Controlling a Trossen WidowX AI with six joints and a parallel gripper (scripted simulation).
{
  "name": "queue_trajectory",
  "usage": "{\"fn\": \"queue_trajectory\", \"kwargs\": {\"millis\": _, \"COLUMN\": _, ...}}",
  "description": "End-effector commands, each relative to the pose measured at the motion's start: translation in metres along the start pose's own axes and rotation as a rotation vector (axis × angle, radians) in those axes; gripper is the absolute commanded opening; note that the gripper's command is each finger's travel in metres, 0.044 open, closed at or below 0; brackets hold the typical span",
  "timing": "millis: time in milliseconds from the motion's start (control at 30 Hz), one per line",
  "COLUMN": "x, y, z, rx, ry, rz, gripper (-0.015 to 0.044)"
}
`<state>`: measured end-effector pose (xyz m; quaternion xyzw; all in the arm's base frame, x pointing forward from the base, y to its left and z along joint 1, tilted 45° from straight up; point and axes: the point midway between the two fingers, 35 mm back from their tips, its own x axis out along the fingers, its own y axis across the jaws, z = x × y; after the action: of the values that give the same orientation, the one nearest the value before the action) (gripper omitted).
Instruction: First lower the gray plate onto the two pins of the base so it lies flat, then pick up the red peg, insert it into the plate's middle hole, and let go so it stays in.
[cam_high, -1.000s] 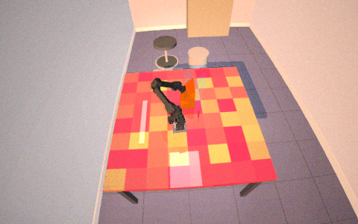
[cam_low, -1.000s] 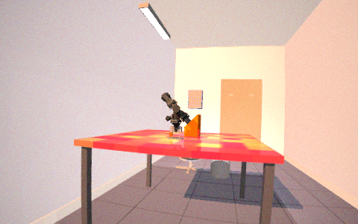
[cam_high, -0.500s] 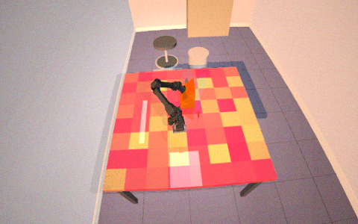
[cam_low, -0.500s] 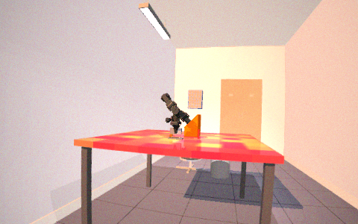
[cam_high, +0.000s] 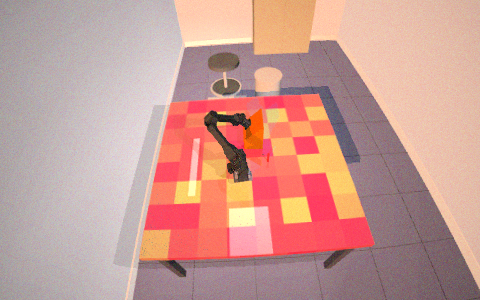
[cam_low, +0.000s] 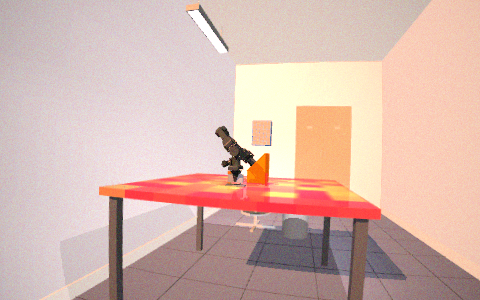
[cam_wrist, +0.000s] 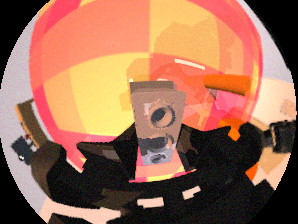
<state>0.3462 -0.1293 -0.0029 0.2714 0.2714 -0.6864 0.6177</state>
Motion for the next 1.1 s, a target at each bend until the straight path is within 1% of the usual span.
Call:
{"fn": "queue_trajectory", "kwargs": {"millis": 0, "x": 0.0079, "y": -0.0029, "z": -0.0008, "rx": -0.007, "ry": -0.003, "rz": -0.008, "gripper": 0.0000}}
{"fn": "queue_trajectory", "kwargs": {"millis": 767, "x": 0.0112, "y": -0.0023, "z": -0.0002, "rx": 0.001, "ry": -0.002, "rz": -0.008, "gripper": 0.0000}}
{"fn": "queue_trajectory", "kwargs": {"millis": 1067, "x": 0.0112, "y": -0.0023, "z": -0.0002, "rx": 0.001, "ry": -0.002, "rz": -0.008, "gripper": 0.0236}}
